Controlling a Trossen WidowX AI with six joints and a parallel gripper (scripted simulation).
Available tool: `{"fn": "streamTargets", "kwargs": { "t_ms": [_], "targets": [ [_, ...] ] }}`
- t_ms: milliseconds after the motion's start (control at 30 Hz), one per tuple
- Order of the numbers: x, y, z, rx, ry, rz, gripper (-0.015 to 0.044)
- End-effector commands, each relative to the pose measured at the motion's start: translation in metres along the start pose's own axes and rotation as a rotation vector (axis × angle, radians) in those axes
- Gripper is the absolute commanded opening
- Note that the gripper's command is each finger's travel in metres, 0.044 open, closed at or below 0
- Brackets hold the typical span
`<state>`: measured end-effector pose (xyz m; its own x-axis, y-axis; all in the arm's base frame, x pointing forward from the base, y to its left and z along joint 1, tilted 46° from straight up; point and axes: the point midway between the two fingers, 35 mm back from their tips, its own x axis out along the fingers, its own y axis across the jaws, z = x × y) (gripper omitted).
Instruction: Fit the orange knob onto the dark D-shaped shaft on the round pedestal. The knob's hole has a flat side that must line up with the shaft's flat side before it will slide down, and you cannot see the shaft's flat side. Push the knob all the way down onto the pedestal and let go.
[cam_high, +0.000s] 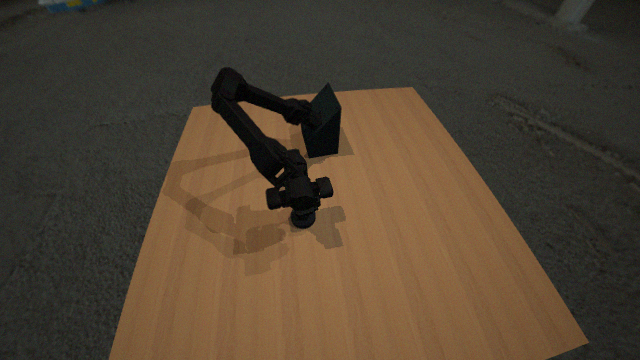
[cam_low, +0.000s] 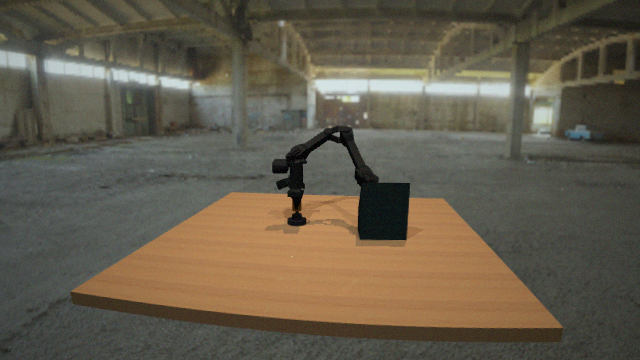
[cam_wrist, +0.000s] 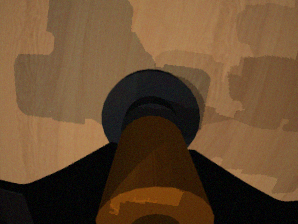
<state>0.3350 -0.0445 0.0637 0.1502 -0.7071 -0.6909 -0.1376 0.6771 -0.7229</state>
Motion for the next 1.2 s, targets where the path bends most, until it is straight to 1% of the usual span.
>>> {"fn": "streamTargets", "kwargs": {
  "t_ms": [0, 833, 1000, 1167],
  "targets": [
    [-0.0018, 0.0001, 0.0011, 0.003, -0.003, -0.003, 0.0000],
    [0.0024, 0.0005, -0.0018, 0.002, -0.002, -0.003, 0.0000],
    [-0.0025, 0.0008, -0.0026, 0.002, -0.002, -0.003, 0.0000],
    [-0.0023, 0.0006, -0.0020, -0.112, -0.002, -0.003, 0.0000]
  ]
}}
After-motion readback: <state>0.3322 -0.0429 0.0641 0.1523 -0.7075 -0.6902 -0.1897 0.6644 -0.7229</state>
